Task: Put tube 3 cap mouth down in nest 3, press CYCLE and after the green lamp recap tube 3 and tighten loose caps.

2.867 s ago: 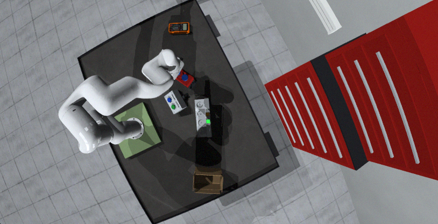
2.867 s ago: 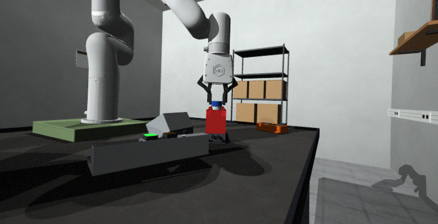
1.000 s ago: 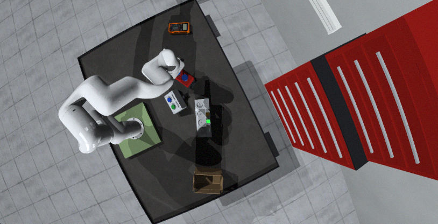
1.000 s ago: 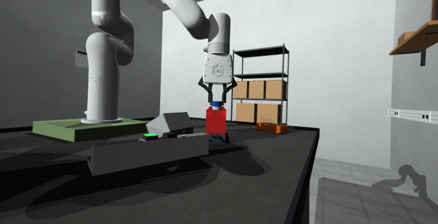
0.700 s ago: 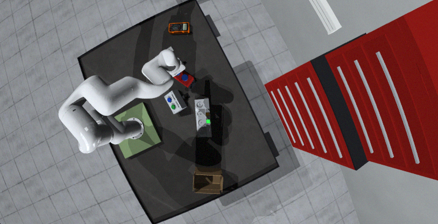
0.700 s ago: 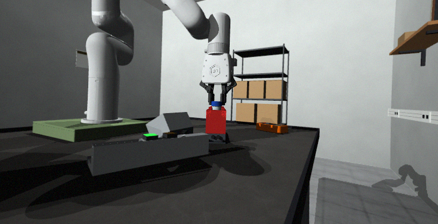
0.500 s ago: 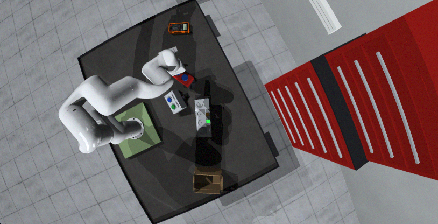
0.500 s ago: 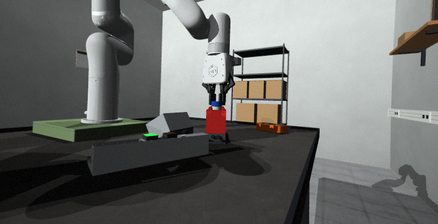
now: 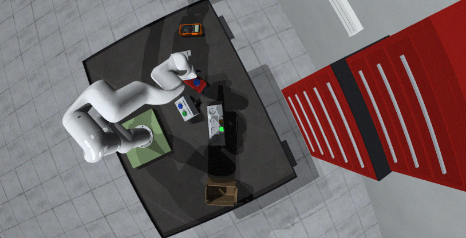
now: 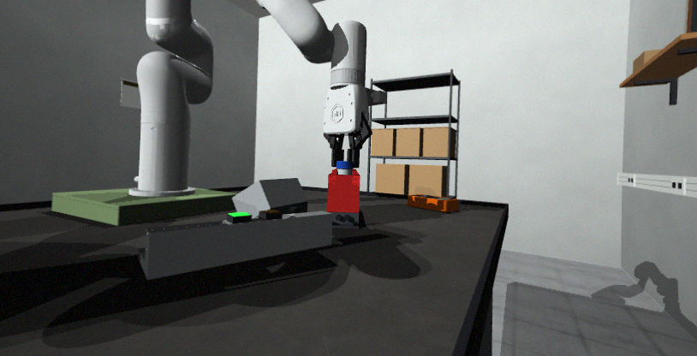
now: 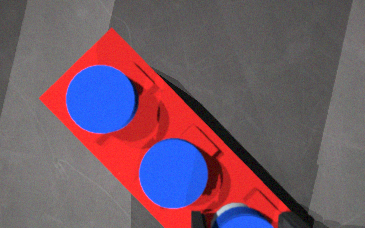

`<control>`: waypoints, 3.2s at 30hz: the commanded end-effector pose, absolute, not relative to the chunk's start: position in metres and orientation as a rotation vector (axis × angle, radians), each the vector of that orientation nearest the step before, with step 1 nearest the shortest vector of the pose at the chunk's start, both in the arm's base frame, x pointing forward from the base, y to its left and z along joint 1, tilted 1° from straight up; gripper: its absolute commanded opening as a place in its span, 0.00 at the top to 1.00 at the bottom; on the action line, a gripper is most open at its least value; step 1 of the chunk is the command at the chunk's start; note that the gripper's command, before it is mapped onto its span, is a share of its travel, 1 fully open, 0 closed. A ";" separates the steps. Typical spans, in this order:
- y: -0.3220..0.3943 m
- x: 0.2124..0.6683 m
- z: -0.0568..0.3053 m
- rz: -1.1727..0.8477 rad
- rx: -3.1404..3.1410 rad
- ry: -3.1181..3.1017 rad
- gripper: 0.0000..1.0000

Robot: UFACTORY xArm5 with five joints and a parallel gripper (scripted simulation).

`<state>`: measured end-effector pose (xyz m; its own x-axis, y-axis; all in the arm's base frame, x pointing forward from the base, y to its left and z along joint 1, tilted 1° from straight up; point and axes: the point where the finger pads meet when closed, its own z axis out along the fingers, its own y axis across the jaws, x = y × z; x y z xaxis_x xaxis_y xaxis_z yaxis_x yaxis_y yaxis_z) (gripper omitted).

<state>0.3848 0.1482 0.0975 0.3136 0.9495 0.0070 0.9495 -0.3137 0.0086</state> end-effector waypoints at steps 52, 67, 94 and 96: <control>0.149 0.386 0.100 0.003 0.497 3.084 1.00; 0.149 0.386 0.100 0.007 1.027 2.951 1.00; 0.149 0.386 0.099 0.021 2.457 1.938 1.00; 0.149 0.386 0.099 0.021 2.537 1.833 1.00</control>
<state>0.3855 0.1484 0.0981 0.0956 0.9954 0.0064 0.9953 -0.0956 0.0128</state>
